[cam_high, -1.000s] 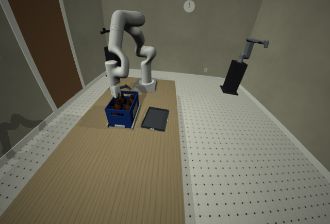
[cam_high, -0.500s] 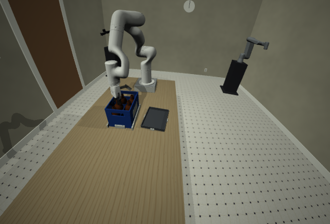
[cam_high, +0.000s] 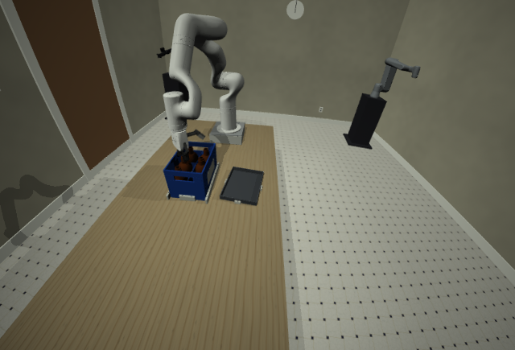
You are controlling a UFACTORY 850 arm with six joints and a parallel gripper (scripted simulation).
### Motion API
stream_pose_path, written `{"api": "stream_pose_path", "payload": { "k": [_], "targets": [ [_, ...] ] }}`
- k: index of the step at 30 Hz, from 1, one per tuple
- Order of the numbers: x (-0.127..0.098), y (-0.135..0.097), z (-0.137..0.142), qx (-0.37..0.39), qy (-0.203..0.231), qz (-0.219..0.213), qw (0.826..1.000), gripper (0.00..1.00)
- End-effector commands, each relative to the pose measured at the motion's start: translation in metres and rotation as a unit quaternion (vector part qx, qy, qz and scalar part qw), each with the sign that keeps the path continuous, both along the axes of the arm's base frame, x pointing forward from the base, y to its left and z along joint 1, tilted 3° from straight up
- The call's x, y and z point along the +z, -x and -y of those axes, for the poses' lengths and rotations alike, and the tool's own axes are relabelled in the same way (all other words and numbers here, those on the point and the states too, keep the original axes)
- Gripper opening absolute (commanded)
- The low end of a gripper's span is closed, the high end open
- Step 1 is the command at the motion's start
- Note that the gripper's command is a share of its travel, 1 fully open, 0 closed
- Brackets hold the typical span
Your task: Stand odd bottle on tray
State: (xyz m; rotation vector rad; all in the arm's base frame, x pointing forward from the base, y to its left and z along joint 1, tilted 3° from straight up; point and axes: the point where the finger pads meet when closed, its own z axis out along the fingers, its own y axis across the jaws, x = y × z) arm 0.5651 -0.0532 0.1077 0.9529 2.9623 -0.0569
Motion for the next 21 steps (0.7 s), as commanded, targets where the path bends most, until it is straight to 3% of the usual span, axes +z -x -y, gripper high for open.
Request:
{"api": "stream_pose_path", "payload": {
  "k": [1, 21],
  "targets": [
    [0.014, -0.001, -0.001, 0.000, 0.000, 0.001, 1.000, 0.65],
    [0.065, 0.000, -0.003, 0.000, 0.000, 0.001, 1.000, 0.65]
  ]
}}
